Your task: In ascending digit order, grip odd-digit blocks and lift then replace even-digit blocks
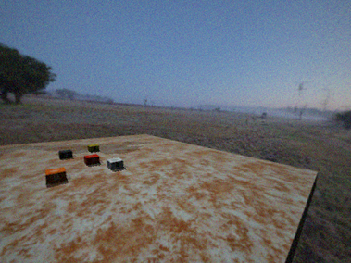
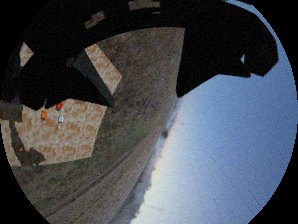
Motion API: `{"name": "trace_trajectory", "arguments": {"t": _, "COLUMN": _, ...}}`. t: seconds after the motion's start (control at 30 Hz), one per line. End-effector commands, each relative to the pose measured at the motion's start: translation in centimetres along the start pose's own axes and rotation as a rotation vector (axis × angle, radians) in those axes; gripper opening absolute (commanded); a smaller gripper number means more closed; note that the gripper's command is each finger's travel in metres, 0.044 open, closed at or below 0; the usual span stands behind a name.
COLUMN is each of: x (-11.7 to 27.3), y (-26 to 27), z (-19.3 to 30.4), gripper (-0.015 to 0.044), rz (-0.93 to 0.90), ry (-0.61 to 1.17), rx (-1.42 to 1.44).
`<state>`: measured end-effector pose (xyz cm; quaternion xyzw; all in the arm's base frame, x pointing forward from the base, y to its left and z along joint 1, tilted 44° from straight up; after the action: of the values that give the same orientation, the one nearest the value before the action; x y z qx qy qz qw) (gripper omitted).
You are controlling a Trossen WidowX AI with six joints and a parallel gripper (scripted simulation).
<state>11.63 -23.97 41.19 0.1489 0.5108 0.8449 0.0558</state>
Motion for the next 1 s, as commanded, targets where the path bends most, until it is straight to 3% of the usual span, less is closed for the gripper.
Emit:
{"name": "trace_trajectory", "arguments": {"t": 0.0, "x": -4.0, "y": -3.5, "z": -4.4, "gripper": 0.04, "rz": 0.147, "ry": -0.003, "rx": 0.105}}
{"name": "trace_trajectory", "arguments": {"t": 0.27, "x": -9.6, "y": -11.0, "z": -9.1, "gripper": 0.04, "rz": 0.427, "ry": 0.091, "rx": 0.345}}
{"name": "trace_trajectory", "arguments": {"t": 0.5, "x": -13.2, "y": -19.0, "z": -10.9, "gripper": 0.04, "rz": 0.68, "ry": 0.307, "rx": 0.574}}
{"name": "trace_trajectory", "arguments": {"t": 0.73, "x": -14.8, "y": -27.6, "z": -10.9, "gripper": 0.04, "rz": 0.886, "ry": 0.669, "rx": 0.795}}
{"name": "trace_trajectory", "arguments": {"t": 0.97, "x": -14.0, "y": -35.7, "z": -9.6, "gripper": 0.04, "rz": 0.978, "ry": 1.177, "rx": 0.964}}
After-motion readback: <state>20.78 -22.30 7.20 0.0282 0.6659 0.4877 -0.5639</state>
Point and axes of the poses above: the point midway between the two fingers, 35 mm back from their tips, its own x axis back along the fingers, its own y axis across the jaws, z = x × y, the point moved 5 cm from there along x, back along the fingers, and after that the axes turned 11 degrees about -x, right-handed, at the moved point
